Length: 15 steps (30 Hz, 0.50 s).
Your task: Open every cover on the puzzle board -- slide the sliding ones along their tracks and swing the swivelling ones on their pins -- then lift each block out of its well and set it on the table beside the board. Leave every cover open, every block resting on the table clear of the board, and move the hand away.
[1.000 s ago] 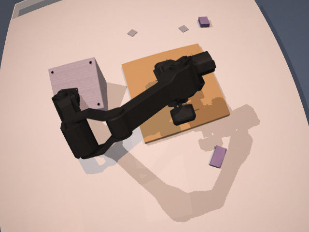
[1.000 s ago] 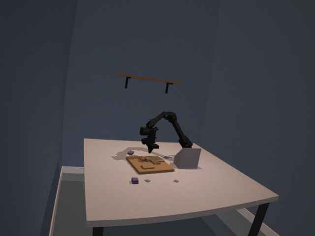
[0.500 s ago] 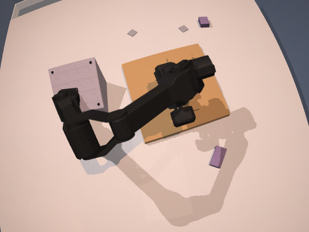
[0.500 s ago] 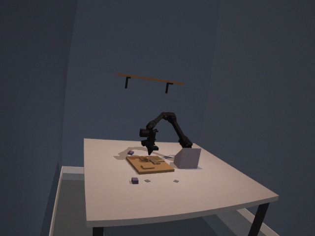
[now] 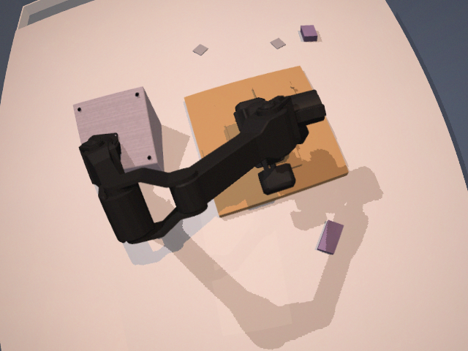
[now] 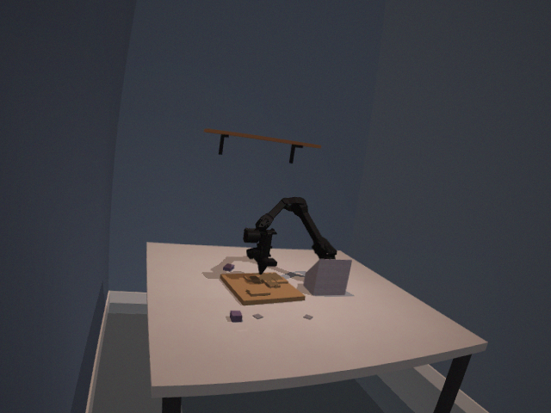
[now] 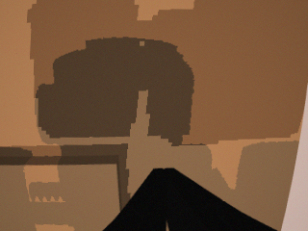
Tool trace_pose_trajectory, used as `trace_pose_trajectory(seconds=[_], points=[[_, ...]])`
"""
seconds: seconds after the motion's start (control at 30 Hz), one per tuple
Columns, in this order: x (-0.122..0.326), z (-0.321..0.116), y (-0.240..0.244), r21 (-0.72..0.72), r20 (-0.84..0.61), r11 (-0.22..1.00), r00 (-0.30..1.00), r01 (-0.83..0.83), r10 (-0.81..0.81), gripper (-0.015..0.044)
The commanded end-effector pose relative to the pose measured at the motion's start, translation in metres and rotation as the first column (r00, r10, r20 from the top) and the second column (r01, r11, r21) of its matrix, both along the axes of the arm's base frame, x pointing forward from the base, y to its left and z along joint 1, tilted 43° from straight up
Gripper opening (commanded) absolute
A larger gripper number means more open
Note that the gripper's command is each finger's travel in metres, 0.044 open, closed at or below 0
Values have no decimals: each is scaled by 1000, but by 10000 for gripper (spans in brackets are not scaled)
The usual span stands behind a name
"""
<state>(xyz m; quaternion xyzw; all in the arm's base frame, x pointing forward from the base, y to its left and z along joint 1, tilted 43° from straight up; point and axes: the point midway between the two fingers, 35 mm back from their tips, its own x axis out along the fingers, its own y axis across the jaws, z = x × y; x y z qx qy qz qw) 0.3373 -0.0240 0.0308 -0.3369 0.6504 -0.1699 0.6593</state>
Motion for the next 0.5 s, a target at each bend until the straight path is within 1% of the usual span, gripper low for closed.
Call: trace_pose_trajectory(seconds=[0.0,0.47], points=[[-2,-5,-5,-8,-11,1000,1000,-4,4,0],[-2,-14,-14,-9,-10,1000,1000,-4,4,0]])
